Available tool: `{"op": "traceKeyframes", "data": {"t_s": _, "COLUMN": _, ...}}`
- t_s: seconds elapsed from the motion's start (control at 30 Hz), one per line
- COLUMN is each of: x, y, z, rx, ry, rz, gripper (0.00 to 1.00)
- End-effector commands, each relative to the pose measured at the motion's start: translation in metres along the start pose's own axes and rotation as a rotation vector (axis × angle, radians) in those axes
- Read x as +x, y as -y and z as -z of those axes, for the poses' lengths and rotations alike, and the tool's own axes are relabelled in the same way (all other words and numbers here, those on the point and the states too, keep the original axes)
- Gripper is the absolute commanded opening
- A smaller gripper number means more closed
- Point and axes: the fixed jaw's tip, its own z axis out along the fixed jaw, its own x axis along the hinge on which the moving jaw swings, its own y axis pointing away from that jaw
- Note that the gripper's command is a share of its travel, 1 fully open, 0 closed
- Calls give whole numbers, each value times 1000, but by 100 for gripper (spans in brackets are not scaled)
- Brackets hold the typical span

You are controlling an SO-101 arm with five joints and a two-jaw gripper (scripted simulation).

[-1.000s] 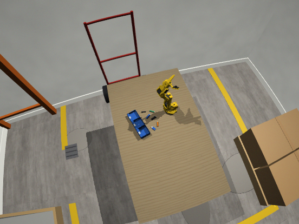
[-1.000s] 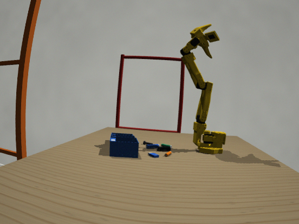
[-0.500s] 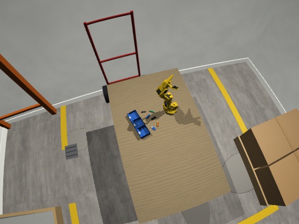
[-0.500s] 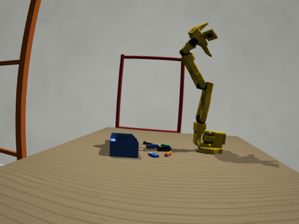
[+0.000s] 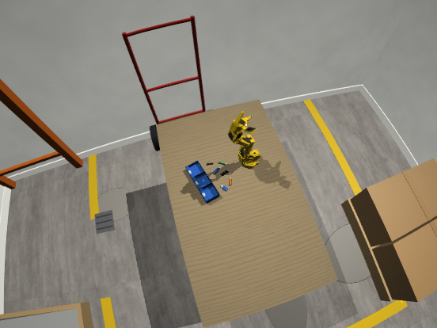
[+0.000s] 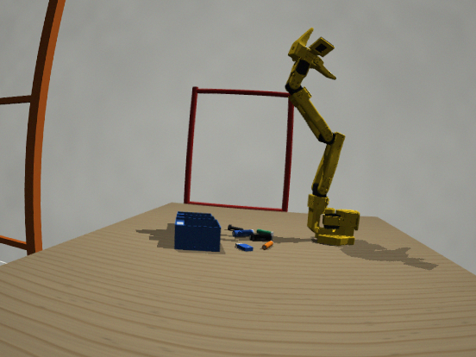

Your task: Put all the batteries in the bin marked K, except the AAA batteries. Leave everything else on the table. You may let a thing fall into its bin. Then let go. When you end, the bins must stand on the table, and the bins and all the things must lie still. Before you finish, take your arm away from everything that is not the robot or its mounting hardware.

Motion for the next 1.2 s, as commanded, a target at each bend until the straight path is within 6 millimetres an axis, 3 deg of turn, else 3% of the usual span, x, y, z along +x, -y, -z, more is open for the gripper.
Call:
{"op": "traceKeyframes", "data": {"t_s": 0.0, "x": 5, "y": -13, "z": 3, "rx": -93, "ry": -31, "rz": 29, "gripper": 100}}
{"op": "traceKeyframes", "data": {"t_s": 0.33, "x": 19, "y": -52, "z": 26, "rx": -367, "ry": -105, "rz": 97, "gripper": 100}}
{"op": "traceKeyframes", "data": {"t_s": 0.4, "x": 19, "y": -52, "z": 26, "rx": -367, "ry": -105, "rz": 97, "gripper": 100}}
{"op": "traceKeyframes", "data": {"t_s": 0.8, "x": 34, "y": -97, "z": 77, "rx": -693, "ry": -179, "rz": 137, "gripper": 100}}
{"op": "traceKeyframes", "data": {"t_s": 0.9, "x": 37, "y": -106, "z": 92, "rx": -783, "ry": -196, "rz": 150, "gripper": 100}}
{"op": "traceKeyframes", "data": {"t_s": 0.97, "x": 37, "y": -106, "z": 92, "rx": -783, "ry": -196, "rz": 150, "gripper": 100}}
{"op": "traceKeyframes", "data": {"t_s": 1.17, "x": 43, "y": -123, "z": 123, "rx": -936, "ry": -229, "rz": 155, "gripper": 100}}
